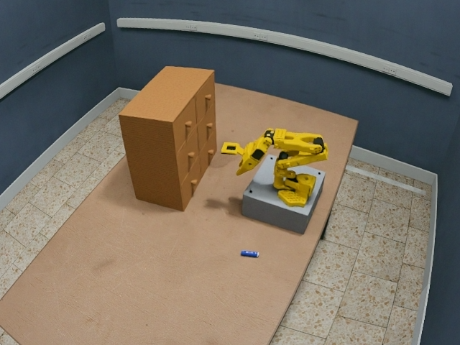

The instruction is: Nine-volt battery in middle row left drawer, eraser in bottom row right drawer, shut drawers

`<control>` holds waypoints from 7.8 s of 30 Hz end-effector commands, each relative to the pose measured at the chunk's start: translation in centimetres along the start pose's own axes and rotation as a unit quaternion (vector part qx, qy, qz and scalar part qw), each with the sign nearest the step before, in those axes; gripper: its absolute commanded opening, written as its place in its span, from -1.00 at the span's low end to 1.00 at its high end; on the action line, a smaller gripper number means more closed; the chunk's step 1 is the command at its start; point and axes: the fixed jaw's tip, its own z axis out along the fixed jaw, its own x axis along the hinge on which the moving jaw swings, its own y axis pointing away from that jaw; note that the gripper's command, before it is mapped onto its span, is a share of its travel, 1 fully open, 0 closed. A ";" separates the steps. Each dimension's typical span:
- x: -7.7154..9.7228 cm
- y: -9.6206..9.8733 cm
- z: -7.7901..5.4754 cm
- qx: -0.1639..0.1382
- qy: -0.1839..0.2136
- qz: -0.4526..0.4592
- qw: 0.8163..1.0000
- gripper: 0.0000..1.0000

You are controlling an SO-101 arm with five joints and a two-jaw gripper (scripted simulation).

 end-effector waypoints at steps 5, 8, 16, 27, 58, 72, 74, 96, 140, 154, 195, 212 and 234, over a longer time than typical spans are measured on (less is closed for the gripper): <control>0.4 -0.1 0.1 0.001 0.008 -0.001 1.000 -0.57; 0.4 -0.1 0.1 0.001 0.008 -0.001 1.000 -0.57; -0.2 -0.6 0.5 0.009 -0.006 -0.007 1.000 -0.57; -2.2 -2.8 2.0 0.047 -0.053 -0.030 0.997 -0.57; -4.2 -9.8 4.7 0.182 -0.135 -0.098 0.969 -0.57; -3.6 -12.9 5.1 0.256 -0.151 -0.130 0.946 -0.57; -3.4 -13.4 5.2 0.269 -0.152 -0.135 0.941 -0.57; -2.8 -14.7 5.1 0.304 -0.153 -0.150 0.928 -0.57; -4.1 -15.0 10.6 0.282 -0.164 -0.176 0.929 -0.57; -4.1 -15.0 10.6 0.282 -0.165 -0.176 0.929 -0.57; -4.9 -15.1 12.2 0.275 -0.168 -0.185 0.929 -0.57; -5.7 -15.2 13.5 0.269 -0.171 -0.191 0.928 -0.57; -6.0 -15.3 14.0 0.267 -0.172 -0.194 0.928 -0.57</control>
